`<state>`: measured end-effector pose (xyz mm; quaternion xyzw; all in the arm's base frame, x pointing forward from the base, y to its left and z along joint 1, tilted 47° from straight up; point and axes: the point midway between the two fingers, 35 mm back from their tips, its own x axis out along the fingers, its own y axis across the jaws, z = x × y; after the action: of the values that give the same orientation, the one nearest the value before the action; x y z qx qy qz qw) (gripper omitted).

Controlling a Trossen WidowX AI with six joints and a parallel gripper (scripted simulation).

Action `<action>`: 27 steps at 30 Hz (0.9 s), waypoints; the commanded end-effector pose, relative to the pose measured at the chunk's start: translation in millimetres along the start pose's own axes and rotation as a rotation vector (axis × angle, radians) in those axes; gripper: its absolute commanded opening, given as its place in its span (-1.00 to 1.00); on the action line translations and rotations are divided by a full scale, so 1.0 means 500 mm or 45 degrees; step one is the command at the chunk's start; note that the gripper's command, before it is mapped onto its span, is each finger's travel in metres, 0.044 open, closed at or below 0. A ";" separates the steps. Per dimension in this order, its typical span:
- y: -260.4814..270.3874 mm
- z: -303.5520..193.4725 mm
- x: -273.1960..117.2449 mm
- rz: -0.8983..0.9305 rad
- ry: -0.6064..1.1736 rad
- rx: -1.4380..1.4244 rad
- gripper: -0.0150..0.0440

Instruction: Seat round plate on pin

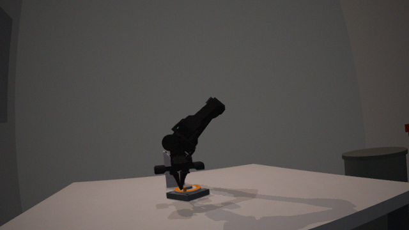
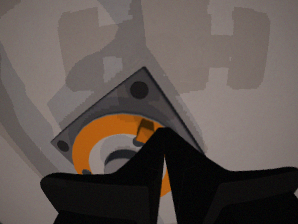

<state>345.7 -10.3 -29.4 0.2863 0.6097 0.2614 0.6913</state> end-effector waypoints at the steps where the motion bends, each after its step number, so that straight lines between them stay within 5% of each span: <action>1: 0.014 0.010 -0.001 0.006 -0.006 -0.007 -0.49; 27: 0.053 0.022 -0.002 0.007 -0.006 -0.007 -0.49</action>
<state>354.6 3.7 -14.8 0.2865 0.6097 0.2618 0.6911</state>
